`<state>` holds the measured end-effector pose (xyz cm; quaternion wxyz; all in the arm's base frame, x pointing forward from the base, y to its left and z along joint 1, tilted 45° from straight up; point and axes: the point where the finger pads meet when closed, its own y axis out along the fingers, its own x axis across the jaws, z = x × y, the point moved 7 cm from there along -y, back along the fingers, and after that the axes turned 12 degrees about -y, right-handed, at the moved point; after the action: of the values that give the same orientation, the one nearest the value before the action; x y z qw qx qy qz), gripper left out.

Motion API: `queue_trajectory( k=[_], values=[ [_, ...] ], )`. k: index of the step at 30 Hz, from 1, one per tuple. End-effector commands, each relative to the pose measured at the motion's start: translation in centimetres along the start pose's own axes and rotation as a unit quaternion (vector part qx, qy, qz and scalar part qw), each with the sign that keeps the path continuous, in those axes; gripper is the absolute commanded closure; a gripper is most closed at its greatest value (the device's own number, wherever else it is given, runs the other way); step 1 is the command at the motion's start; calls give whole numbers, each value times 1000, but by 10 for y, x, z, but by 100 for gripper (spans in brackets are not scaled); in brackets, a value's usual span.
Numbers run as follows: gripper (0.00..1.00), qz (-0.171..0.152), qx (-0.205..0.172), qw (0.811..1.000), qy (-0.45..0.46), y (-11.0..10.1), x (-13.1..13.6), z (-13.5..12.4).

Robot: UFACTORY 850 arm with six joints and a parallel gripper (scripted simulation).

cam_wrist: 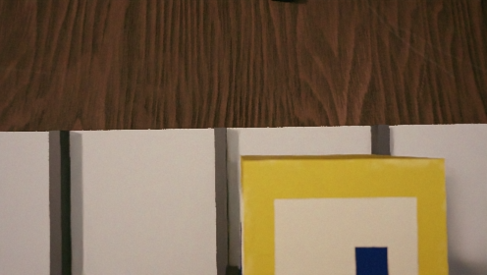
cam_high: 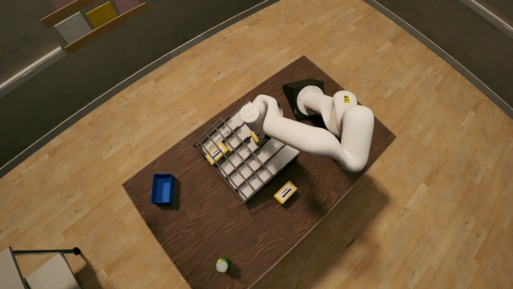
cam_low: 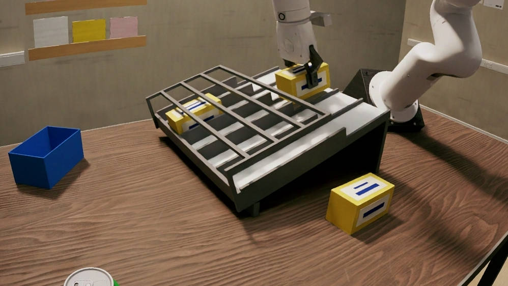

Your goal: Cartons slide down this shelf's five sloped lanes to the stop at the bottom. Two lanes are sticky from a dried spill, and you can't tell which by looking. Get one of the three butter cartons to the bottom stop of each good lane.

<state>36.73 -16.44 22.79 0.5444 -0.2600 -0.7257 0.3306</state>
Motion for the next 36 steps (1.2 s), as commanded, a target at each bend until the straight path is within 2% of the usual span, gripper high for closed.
queue_trajectory(
  k=[1, 36],
  values=[
    [100, 1, 0, 1000, 0, 0, 0, 0],
    [100, 1, 0, 1000, 0, 4, 0, 0]
  ],
)
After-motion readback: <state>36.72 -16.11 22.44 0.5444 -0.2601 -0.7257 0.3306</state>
